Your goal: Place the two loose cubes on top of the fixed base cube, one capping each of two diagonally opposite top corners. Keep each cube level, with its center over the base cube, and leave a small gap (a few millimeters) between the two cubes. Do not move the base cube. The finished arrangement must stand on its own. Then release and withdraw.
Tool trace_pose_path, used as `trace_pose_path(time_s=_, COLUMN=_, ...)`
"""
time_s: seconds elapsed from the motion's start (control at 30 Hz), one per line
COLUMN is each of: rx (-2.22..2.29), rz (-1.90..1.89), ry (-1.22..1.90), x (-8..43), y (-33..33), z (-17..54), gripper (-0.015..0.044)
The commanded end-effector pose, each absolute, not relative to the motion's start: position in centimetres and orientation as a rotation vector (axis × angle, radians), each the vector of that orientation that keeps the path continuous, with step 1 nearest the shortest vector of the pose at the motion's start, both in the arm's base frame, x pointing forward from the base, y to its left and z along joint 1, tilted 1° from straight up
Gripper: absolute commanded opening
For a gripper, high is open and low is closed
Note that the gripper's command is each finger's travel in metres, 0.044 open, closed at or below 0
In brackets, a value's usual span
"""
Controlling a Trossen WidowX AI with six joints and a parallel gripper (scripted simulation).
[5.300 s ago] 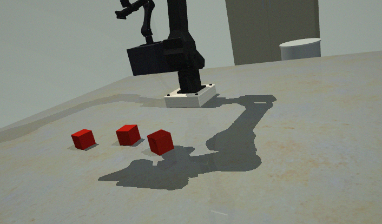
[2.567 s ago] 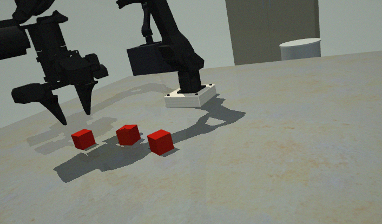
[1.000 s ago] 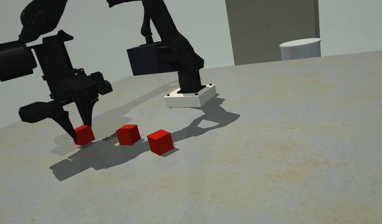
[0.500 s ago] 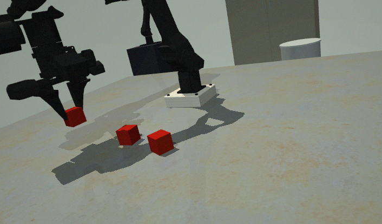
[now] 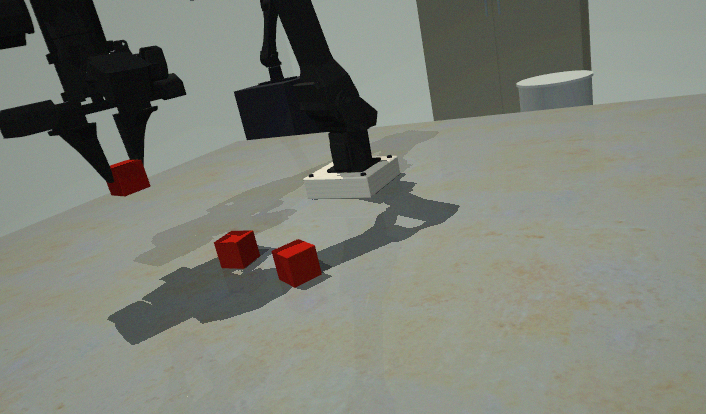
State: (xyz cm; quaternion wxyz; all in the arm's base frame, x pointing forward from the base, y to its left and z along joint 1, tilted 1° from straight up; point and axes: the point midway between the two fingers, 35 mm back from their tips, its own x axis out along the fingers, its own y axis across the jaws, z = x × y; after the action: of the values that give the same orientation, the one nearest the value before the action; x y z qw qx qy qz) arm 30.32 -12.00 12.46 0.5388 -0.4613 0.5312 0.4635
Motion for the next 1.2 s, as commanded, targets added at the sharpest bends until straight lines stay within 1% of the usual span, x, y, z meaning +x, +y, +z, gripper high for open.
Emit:
trace_pose_path(time_s=0.0, rx=-1.101, rz=1.096, ry=1.257, x=30.3, y=-11.9, z=13.1, gripper=0.0105)
trace_pose_path(time_s=0.6, rx=-0.729, rz=0.733, ry=1.424, x=31.2, y=-8.3, z=12.3, gripper=0.0105)
trace_pose_path(time_s=1.17, rx=-0.354, rz=0.369, ry=1.521, x=31.6, y=-4.7, z=11.5, gripper=0.0105)
